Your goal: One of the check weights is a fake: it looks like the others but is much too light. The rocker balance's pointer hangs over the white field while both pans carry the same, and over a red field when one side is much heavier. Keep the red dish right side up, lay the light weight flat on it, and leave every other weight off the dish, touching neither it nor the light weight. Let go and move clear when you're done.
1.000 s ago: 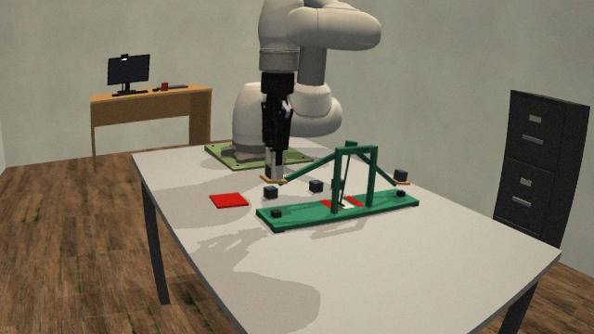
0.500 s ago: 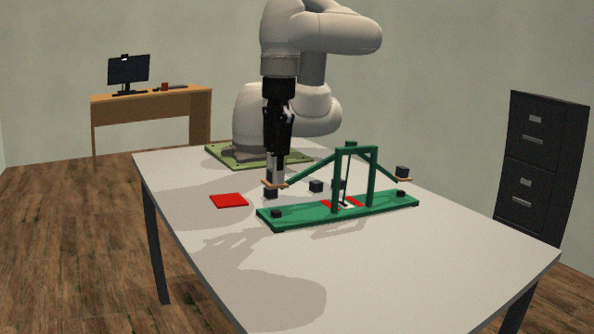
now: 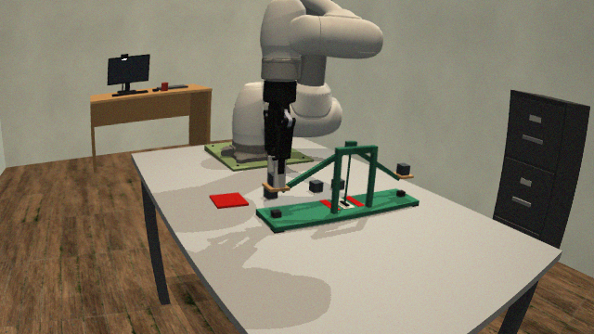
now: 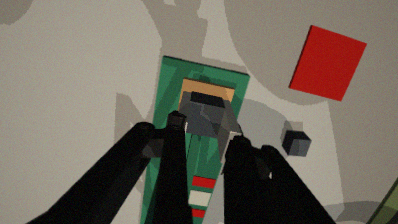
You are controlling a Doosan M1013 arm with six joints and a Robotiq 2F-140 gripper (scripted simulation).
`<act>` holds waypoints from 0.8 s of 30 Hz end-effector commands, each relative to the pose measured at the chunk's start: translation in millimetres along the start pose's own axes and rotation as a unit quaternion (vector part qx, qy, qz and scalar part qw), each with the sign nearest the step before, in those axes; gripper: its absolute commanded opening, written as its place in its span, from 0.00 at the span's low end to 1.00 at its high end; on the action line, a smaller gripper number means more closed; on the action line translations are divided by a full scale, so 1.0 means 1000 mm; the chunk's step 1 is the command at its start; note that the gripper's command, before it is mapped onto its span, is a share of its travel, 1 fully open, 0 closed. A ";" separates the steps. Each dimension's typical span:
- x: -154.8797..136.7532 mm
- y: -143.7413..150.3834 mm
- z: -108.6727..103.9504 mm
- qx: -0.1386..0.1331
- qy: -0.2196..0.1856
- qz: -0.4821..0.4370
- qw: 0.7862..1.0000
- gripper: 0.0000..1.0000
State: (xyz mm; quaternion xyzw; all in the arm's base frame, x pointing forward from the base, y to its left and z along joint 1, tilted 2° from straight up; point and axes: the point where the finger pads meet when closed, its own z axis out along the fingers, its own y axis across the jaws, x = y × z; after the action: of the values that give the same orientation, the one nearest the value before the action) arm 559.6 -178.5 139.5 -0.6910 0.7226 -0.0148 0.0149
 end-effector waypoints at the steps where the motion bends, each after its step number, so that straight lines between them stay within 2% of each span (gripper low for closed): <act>1: -0.001 0.000 0.003 0.000 0.000 0.000 1.000 0.24; 24: -0.002 0.000 0.006 0.000 0.000 0.000 1.000 0.24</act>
State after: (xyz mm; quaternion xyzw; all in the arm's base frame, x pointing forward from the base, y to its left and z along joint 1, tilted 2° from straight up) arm 560.0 -176.3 133.5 -0.6910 0.7226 -0.0148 0.0149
